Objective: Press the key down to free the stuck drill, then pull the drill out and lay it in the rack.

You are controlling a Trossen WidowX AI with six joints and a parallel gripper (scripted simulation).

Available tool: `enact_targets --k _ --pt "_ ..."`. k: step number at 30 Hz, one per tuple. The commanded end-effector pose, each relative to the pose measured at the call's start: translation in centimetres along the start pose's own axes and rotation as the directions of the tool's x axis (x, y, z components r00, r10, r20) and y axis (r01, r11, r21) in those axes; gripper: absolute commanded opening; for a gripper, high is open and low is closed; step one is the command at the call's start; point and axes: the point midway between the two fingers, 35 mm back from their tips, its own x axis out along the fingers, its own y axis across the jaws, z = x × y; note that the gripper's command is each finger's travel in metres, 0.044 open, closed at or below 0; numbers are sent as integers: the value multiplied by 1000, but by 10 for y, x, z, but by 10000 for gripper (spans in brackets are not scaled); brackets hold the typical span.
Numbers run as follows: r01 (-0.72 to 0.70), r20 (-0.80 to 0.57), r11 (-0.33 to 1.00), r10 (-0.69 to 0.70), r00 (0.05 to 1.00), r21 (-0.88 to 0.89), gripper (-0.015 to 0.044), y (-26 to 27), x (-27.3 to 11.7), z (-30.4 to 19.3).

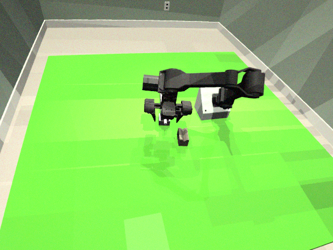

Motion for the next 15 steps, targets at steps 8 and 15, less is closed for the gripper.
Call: enact_targets --k 8,15 --pt "-2 4 1000 2 1000 -6 440 -1 15 -3" --pt "-2 5 1000 2 1000 -7 440 -1 26 -6"
